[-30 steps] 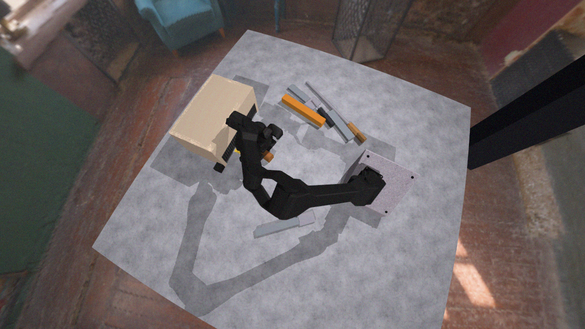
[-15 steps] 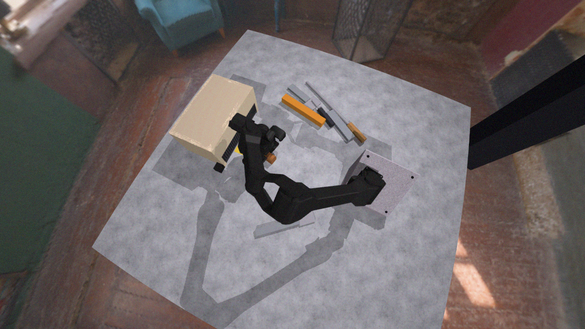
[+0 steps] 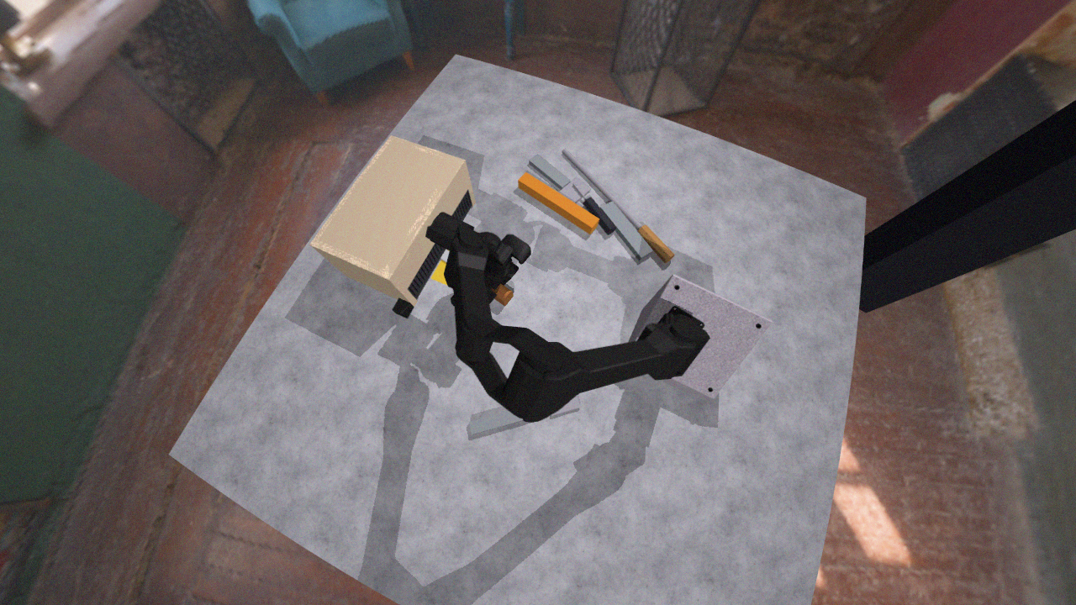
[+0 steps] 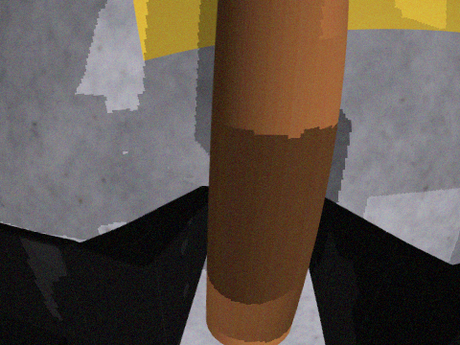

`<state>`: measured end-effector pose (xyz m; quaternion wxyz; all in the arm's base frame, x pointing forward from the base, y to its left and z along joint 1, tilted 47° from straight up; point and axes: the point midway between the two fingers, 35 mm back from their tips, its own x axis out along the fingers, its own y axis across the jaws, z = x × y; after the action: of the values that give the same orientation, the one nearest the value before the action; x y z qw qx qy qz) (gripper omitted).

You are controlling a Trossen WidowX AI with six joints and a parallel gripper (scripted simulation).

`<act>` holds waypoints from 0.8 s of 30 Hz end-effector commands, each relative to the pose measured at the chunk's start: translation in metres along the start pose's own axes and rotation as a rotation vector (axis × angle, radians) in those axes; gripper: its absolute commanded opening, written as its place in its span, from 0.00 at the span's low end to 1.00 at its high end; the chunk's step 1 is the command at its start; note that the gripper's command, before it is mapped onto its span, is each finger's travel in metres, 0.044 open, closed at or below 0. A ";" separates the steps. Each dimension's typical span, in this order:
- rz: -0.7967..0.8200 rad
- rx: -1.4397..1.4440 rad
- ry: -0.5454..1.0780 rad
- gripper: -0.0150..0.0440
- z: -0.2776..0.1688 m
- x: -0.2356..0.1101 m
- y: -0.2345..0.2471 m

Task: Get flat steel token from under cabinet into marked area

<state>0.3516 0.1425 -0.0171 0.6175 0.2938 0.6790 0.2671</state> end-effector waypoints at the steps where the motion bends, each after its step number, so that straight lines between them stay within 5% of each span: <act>1: -0.001 0.008 0.005 0.25 -0.007 0.001 0.000; 24: -0.001 0.009 0.006 0.25 -0.030 0.001 0.001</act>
<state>0.3284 0.1430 -0.0145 0.6170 0.2941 0.6794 0.2668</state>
